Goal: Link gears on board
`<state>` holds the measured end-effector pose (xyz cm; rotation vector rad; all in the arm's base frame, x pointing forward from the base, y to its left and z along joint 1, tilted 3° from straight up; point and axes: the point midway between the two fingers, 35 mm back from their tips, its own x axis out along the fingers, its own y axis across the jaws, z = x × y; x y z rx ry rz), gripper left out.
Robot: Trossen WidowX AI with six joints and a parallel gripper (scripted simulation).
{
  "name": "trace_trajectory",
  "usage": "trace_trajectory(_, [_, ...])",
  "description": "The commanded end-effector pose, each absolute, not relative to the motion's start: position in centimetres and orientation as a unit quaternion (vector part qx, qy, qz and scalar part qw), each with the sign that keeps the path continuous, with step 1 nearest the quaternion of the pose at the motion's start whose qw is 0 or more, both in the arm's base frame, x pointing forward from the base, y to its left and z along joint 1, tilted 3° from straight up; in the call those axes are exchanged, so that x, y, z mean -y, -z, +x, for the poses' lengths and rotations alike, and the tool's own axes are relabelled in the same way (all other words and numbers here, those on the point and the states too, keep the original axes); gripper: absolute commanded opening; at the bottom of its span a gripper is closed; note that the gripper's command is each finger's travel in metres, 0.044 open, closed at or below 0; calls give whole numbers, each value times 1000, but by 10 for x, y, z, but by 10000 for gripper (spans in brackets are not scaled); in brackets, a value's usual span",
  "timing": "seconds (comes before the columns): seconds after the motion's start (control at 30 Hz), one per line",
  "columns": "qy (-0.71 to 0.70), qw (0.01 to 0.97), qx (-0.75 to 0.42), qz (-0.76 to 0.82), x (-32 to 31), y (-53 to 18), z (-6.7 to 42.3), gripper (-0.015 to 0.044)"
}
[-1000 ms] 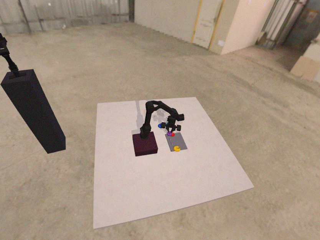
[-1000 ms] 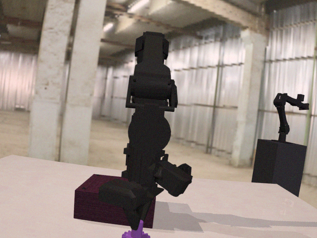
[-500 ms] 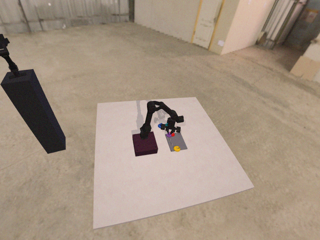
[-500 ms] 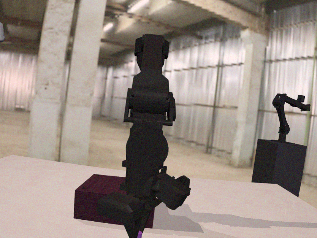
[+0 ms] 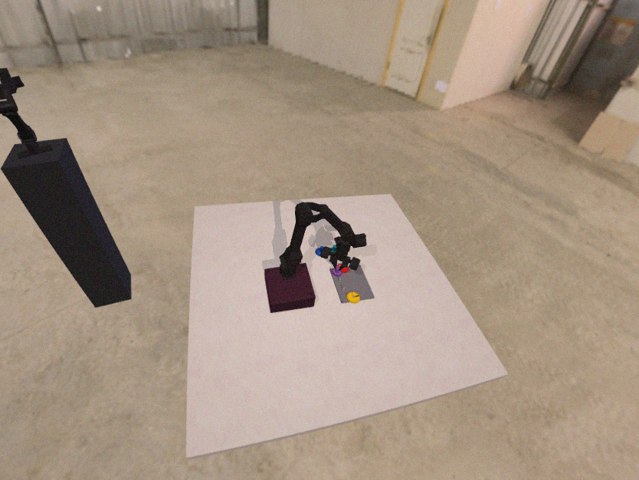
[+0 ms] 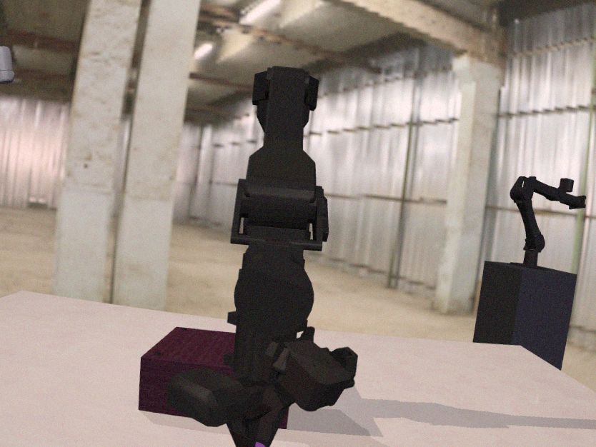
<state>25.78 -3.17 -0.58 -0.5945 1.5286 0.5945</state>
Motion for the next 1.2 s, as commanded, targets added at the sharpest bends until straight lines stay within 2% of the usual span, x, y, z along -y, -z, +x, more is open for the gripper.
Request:
trace_trajectory(0.0, [-260,643,-671,-263,32,7,258,0])
trace_trajectory(0.7, [-376,586,-613,-373,32,13,258,0])
trace_trajectory(0.87, [-360,595,-623,-357,32,12,258,131])
trace_trajectory(1.17, [-325,614,-642,-325,31,-17,260,140])
